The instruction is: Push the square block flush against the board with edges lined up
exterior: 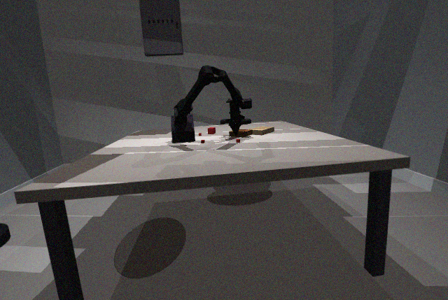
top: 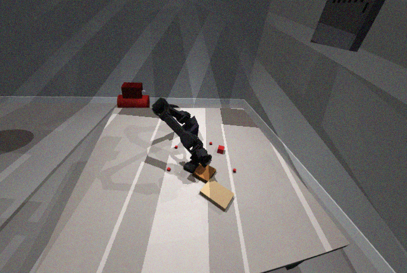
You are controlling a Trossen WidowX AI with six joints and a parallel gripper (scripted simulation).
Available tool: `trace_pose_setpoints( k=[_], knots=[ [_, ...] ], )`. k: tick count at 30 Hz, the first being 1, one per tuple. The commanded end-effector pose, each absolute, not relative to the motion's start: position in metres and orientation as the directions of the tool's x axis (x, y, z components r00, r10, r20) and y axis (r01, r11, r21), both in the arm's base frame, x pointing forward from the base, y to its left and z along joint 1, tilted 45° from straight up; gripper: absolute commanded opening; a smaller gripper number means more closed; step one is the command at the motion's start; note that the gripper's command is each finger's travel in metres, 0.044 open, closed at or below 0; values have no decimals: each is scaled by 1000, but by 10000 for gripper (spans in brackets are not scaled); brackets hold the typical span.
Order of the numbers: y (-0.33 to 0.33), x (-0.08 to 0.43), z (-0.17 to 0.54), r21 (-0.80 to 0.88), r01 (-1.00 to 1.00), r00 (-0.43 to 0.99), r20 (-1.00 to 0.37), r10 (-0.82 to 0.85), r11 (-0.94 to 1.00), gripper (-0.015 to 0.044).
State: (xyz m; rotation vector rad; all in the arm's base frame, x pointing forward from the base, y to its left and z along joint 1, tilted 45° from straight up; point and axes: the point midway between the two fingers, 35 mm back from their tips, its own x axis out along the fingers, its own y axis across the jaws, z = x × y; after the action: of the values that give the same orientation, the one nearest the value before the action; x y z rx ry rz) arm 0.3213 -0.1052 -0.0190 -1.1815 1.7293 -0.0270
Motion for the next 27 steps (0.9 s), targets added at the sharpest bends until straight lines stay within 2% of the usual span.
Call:
trace_pose_setpoints(
  k=[1, 11, 27],
  knots=[
    [-101, 324, -27, -497, -689, -30, -708, -705, 528, 0],
    [-94, 333, -36, -498, -688, -30, -707, -706, 528, 0],
    [-106, 319, -23, -497, -689, -31, -707, -706, 528, 0]
  ],
)
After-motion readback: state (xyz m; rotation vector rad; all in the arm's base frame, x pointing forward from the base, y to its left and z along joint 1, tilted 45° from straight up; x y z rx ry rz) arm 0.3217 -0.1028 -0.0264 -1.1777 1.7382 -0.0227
